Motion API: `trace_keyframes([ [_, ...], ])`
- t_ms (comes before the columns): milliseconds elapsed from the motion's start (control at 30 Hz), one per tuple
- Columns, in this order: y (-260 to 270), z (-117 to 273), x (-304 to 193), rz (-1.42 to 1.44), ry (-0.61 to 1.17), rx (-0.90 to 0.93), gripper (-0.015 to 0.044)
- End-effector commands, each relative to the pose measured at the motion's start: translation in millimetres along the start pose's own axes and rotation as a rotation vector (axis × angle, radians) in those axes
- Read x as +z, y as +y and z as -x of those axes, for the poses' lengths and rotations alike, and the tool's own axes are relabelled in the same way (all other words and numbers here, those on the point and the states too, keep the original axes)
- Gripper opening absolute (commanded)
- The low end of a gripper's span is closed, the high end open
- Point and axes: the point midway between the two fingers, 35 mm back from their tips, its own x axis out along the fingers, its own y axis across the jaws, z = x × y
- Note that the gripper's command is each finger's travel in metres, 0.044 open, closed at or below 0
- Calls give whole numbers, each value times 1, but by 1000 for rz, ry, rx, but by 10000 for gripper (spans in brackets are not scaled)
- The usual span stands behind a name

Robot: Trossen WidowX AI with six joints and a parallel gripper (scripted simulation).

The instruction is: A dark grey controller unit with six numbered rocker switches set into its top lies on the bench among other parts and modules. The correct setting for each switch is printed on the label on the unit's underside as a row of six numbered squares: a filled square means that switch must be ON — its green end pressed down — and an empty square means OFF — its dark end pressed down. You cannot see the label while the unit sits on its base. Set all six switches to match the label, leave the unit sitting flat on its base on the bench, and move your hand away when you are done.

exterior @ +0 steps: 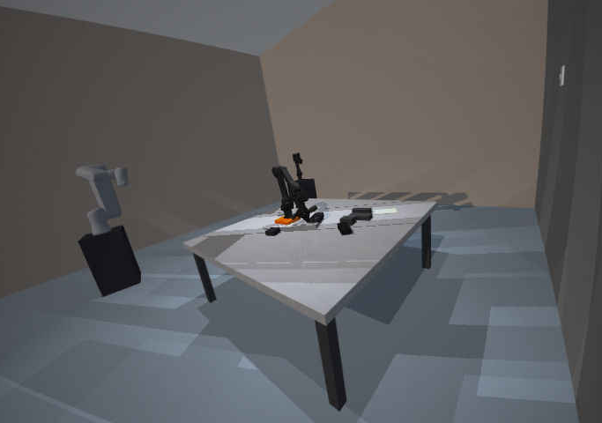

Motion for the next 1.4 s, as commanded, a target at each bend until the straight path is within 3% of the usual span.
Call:
trace_keyframes([
  [0, 4, 1, 2, -4, -9, 7, 0],
  [1200, 21, -5, 3, -5, -6, -10, 0],
  [1367, 12, 47, 2, -3, -9, 4, 0],
])
